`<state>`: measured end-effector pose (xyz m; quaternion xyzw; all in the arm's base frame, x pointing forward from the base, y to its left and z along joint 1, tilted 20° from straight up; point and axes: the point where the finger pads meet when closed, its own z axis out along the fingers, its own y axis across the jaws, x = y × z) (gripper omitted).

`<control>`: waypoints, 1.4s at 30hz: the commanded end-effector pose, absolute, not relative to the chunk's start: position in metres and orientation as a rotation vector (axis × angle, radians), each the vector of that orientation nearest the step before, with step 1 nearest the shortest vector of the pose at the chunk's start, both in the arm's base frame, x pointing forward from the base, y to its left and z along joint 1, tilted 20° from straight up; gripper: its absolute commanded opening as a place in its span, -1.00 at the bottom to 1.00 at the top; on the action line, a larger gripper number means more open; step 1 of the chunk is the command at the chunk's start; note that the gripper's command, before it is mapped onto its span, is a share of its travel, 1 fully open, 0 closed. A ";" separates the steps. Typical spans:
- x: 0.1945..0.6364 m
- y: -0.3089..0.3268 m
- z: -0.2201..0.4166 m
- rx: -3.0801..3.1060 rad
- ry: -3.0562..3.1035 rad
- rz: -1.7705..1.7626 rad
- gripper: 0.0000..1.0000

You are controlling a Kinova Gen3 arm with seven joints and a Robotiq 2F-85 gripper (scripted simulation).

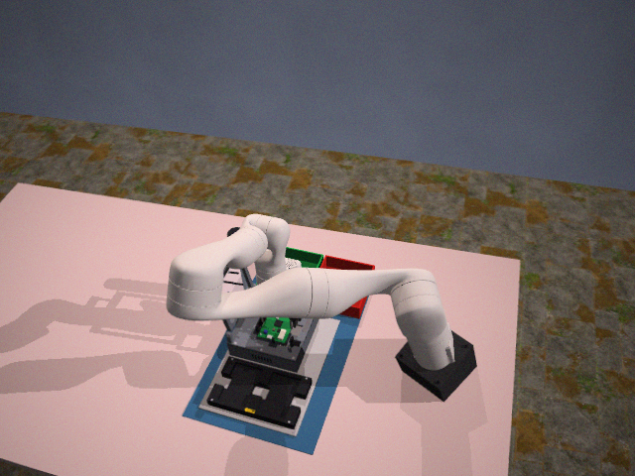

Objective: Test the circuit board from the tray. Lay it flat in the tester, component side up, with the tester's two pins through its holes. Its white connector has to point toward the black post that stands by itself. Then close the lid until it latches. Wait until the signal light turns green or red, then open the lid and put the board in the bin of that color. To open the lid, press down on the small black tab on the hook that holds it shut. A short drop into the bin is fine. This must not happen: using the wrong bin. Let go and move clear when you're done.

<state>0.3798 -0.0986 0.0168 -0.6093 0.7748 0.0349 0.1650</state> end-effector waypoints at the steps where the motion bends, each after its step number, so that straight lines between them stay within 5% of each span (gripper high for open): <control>1: 0.382 -0.099 0.018 -1.734 2.207 0.098 0.54; 42: 0.380 -0.101 0.026 -1.734 2.207 0.098 0.54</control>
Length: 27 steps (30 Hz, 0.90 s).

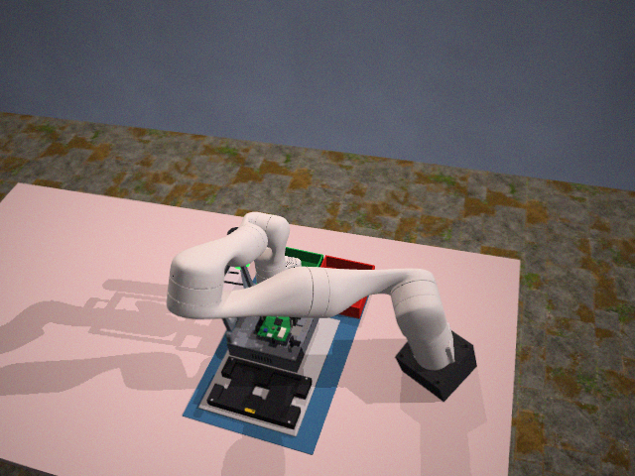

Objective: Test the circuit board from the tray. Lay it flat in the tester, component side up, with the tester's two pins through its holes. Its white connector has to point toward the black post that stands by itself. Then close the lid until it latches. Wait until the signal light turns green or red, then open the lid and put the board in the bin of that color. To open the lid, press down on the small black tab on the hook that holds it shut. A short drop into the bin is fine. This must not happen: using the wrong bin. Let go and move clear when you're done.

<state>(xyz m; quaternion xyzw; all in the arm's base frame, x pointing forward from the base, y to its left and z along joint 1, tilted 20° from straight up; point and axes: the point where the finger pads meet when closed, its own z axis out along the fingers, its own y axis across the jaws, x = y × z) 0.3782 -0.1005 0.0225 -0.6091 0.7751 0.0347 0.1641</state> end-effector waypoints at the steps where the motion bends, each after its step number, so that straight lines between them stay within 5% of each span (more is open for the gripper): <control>1: 0.380 -0.101 0.026 -1.734 2.207 0.098 0.54; 27: 0.379 -0.103 0.031 -1.735 2.207 0.097 0.54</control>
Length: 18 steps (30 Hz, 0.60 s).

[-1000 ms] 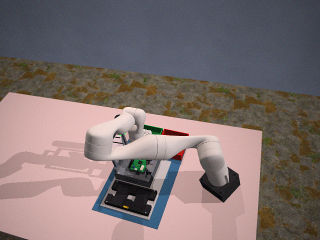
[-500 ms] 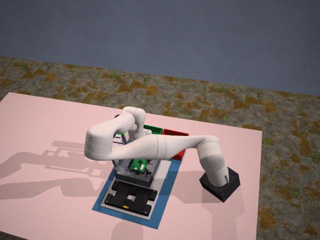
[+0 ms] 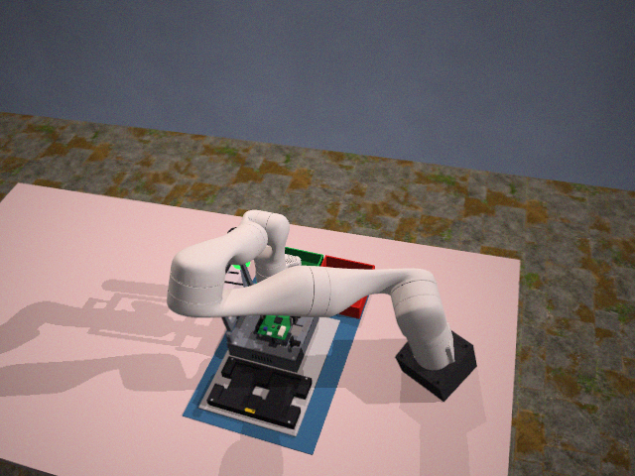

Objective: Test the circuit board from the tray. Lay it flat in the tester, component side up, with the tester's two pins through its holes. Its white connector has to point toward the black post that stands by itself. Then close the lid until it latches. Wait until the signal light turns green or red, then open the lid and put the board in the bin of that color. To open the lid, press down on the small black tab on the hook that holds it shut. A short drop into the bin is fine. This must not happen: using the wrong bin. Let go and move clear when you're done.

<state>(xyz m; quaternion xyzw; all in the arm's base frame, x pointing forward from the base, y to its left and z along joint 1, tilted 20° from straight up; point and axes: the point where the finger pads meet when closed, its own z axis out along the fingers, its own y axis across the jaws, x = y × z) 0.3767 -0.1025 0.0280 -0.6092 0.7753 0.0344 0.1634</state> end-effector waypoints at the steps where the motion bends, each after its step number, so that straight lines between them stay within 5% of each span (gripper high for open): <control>1: 0.379 -0.103 0.031 -1.735 2.207 0.097 0.54; 18: 0.378 -0.104 0.035 -1.735 2.207 0.097 0.54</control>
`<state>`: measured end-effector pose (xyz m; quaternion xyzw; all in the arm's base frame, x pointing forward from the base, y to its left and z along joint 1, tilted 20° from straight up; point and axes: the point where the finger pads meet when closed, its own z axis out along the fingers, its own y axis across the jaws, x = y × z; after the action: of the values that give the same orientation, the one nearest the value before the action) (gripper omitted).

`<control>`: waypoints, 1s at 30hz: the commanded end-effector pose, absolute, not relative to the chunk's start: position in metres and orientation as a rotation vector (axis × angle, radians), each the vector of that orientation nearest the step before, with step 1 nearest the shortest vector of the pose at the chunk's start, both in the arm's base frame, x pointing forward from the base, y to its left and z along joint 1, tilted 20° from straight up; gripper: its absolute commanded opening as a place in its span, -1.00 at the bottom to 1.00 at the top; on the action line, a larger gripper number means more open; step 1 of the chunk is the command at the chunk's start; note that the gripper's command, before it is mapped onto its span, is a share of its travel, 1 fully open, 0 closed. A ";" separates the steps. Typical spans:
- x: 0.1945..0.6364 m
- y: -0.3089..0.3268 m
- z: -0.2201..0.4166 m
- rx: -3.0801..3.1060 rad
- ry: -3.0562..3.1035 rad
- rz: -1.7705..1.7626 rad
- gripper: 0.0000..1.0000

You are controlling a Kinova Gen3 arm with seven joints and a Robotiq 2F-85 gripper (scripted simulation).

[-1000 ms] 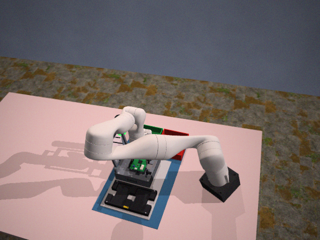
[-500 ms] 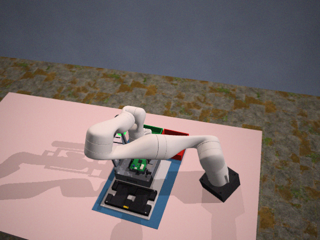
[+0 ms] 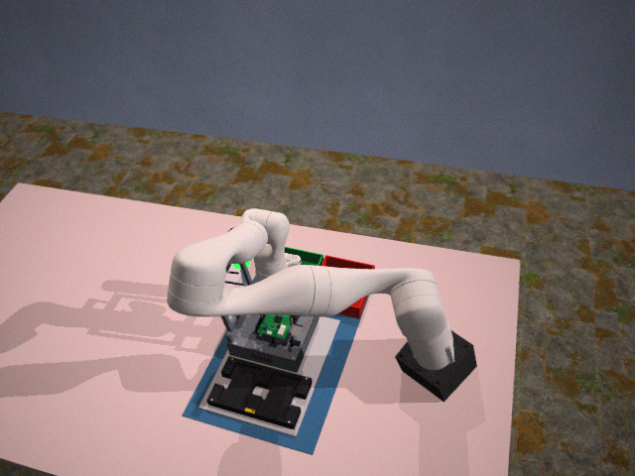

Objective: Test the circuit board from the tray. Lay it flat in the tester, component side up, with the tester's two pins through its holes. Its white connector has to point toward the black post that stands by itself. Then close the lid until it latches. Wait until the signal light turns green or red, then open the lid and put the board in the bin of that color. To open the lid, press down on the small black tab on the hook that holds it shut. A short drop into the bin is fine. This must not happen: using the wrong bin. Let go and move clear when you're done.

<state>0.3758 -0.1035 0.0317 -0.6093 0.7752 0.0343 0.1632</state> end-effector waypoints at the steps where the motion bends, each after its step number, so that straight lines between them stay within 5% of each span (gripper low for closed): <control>1: 0.378 -0.104 0.035 -1.735 2.207 0.097 0.54; 30: 0.369 -0.115 0.074 -1.735 2.208 0.096 0.54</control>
<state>0.3654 -0.1139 0.0599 -0.6085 0.7766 0.0362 0.1587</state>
